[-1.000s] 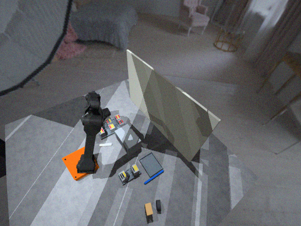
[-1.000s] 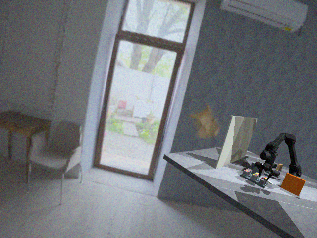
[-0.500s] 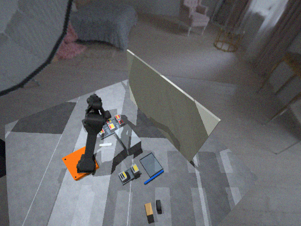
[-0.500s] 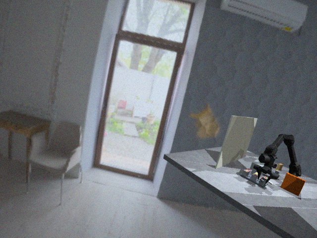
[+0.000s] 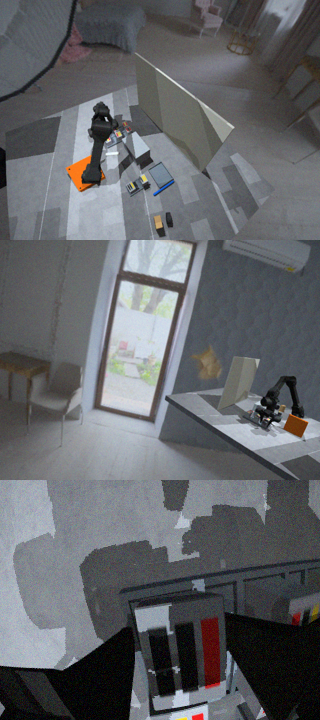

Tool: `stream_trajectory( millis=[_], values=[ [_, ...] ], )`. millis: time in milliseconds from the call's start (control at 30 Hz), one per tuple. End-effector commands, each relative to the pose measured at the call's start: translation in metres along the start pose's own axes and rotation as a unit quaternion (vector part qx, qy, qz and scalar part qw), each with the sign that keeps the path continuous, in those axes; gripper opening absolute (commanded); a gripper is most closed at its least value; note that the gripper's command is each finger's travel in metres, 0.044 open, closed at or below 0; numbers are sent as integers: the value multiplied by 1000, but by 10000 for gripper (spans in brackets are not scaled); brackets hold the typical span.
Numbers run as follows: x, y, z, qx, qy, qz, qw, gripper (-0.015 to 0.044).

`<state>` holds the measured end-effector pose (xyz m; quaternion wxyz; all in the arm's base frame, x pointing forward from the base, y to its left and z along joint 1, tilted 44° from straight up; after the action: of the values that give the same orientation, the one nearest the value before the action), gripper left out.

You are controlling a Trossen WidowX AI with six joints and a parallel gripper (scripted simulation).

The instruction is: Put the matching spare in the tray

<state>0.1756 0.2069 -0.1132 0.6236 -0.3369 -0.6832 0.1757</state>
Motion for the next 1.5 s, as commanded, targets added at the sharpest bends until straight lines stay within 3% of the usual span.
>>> stream_trajectory(
  millis=[0,267,433,733,1067,1267,1467],
  values=[
    [0,0,0,0,0,0,1000,195],
    [0,0,0,0,0,0,1000,122],
    [0,0,0,0,0,0,1000,0],
    [5,1,0,0,0,0,1000,0],
    [75,1,0,4,-1,0,1000,0],
    [82,1,1,6,-5,-6,1000,0],
    [118,-2,7,5,-2,-2,1000,0]
  ],
)
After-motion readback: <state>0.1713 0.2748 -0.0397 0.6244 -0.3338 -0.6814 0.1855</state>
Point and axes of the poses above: the point midway between the two fingers, 35 mm back from their tips, its own x axis back along the fingers, its own z axis across the jaws, y = z × x, the point moved 8 cm from there along x, back along the fingers, and after that the axes turned 9 degrees about -x, right-handed, at the moved point
